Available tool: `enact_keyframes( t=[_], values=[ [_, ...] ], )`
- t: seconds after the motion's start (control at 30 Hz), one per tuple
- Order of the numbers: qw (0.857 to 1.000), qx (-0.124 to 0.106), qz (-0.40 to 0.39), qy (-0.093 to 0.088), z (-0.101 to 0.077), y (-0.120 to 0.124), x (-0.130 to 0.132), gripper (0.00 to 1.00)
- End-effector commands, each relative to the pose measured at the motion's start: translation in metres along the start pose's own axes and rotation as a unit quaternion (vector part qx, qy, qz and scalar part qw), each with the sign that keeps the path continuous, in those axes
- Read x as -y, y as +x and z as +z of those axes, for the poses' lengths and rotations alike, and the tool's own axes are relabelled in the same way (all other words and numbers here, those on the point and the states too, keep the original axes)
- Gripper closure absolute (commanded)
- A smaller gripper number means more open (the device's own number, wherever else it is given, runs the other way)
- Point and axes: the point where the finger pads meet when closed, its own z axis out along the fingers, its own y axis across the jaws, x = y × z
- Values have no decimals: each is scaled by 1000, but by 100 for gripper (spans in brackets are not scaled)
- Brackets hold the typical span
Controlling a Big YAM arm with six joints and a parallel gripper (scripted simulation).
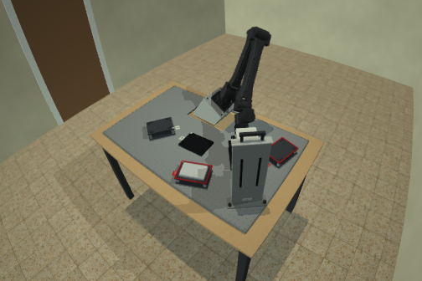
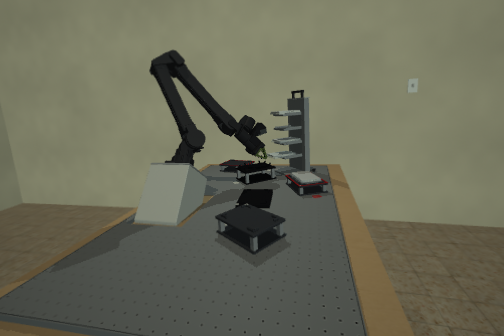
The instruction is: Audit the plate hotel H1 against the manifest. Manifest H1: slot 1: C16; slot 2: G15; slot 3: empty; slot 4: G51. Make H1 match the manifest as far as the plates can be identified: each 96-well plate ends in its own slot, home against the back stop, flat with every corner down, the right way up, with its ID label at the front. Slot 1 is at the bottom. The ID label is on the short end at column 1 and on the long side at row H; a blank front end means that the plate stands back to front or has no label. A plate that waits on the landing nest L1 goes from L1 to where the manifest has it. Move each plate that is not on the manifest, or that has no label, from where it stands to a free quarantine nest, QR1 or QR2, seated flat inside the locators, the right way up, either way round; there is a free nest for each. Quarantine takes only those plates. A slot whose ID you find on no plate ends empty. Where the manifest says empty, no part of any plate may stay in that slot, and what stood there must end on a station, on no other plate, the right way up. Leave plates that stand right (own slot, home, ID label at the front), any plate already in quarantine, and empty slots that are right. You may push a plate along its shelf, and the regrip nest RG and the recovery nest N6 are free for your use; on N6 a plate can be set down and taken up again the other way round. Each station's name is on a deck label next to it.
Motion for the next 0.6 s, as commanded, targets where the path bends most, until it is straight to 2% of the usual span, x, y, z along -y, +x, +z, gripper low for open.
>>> enact_keyframes(
  t=[0.0, 0.57],
  values=[
    [999, 35, -9, -5, 6, -36, -4, 100],
    [999, 35, -9, -5, 13, -43, -4, 100]
  ],
)
